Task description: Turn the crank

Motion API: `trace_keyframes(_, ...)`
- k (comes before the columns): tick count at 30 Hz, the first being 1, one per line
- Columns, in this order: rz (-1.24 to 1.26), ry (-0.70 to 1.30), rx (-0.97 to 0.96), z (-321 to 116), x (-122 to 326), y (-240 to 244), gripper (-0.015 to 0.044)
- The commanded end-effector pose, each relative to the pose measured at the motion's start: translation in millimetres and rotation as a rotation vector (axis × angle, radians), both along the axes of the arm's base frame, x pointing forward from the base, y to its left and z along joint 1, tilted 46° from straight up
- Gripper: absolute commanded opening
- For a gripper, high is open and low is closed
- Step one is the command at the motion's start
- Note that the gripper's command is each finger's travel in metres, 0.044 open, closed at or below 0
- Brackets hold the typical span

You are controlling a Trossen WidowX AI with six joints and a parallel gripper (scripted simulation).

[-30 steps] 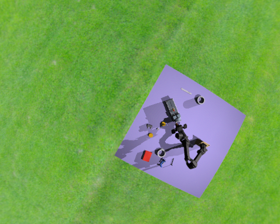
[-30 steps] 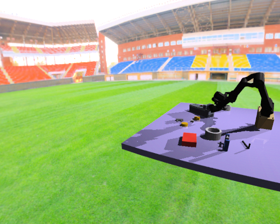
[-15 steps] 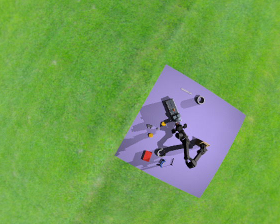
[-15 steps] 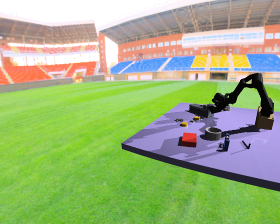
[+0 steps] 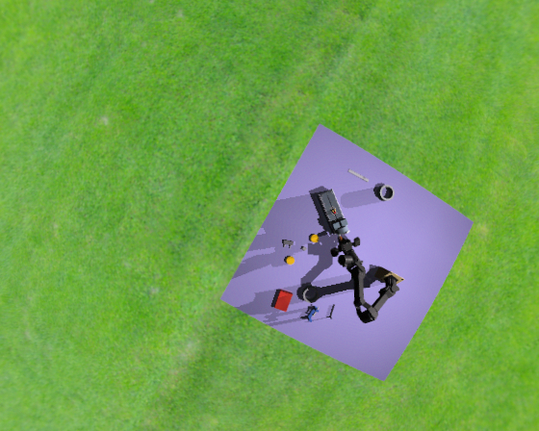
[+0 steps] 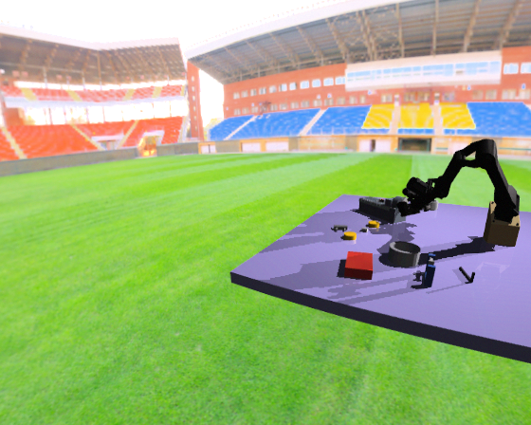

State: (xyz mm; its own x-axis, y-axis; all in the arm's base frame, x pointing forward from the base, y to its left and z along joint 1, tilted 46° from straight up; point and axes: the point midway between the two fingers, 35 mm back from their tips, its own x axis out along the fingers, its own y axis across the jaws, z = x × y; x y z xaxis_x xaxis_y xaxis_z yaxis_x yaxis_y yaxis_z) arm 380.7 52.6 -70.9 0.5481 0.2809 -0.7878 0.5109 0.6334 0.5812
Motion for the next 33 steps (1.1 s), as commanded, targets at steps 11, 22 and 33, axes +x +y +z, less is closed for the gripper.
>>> trace_keyframes(11, 0.001, 0.018, -0.003, -11.7, -5.8, -0.4, 0.0000)
trace_keyframes(22, 0.001, 0.018, -0.003, -14.1, -7.3, -1.4, 0.0000)
trace_keyframes(33, 0.001, 0.018, -0.003, -15.8, -8.6, -2.3, 0.0000)
